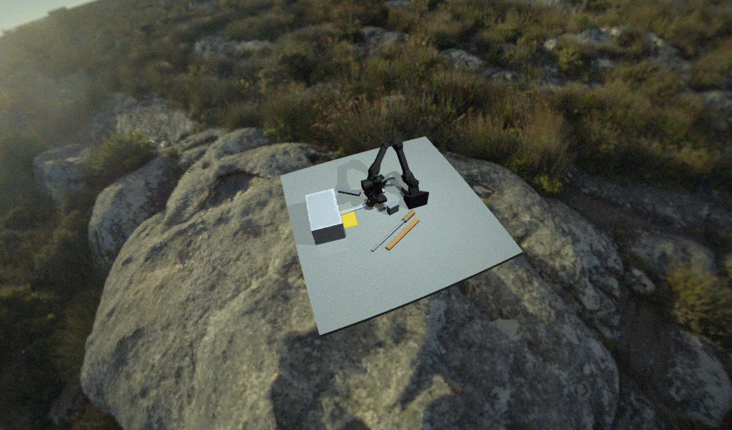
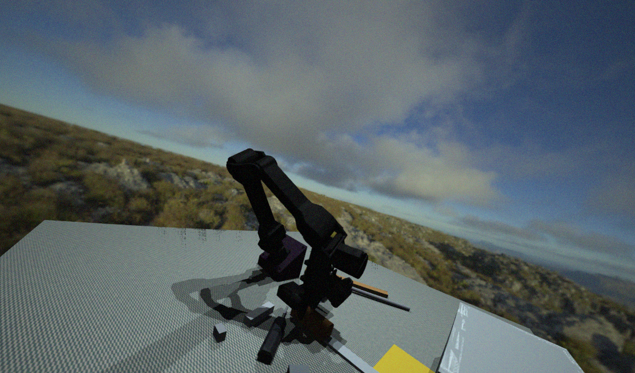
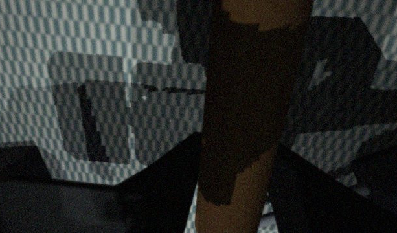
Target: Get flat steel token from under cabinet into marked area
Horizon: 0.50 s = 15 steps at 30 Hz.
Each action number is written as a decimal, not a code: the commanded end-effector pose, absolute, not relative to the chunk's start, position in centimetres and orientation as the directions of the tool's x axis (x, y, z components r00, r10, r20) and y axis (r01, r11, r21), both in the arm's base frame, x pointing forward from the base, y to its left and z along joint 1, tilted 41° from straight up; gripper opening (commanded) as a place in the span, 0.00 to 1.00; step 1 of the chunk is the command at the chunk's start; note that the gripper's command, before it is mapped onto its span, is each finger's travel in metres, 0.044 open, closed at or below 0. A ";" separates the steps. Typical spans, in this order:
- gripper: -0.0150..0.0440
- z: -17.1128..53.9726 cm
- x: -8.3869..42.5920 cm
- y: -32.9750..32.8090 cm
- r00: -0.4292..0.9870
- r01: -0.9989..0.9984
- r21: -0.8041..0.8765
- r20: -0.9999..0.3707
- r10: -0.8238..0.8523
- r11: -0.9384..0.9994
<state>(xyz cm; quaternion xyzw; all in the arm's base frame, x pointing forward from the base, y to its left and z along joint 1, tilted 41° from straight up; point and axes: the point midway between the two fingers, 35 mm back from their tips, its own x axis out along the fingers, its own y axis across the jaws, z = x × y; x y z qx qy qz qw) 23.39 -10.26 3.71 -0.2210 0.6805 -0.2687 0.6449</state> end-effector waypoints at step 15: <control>0.25 3.7 25.9 -10.4 -0.068 0.029 -0.651 -0.758 -0.648 0.758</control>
